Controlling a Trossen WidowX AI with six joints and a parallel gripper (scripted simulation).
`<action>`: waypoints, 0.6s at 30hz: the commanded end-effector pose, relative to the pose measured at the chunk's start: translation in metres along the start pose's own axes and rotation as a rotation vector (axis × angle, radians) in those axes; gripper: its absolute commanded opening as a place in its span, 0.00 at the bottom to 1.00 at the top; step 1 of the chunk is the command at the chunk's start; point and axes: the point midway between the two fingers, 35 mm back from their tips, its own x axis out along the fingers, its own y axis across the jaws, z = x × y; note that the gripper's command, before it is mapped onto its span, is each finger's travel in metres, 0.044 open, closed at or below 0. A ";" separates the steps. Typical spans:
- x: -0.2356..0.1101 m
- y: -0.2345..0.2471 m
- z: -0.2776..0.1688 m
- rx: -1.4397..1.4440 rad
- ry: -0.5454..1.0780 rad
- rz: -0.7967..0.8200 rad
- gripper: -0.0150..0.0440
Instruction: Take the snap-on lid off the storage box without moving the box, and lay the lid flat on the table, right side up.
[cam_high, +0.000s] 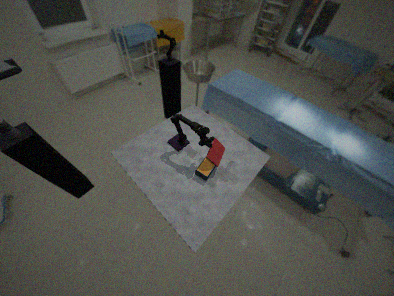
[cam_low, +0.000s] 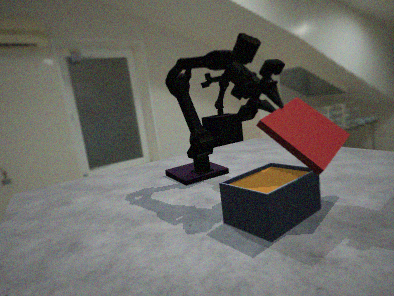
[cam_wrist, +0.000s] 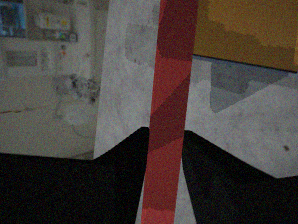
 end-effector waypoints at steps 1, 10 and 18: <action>-0.001 0.001 -0.008 0.005 -0.003 0.007 0.25; -0.002 0.000 -0.026 0.007 -0.002 0.007 0.25; -0.003 -0.001 -0.042 0.008 -0.001 0.006 0.25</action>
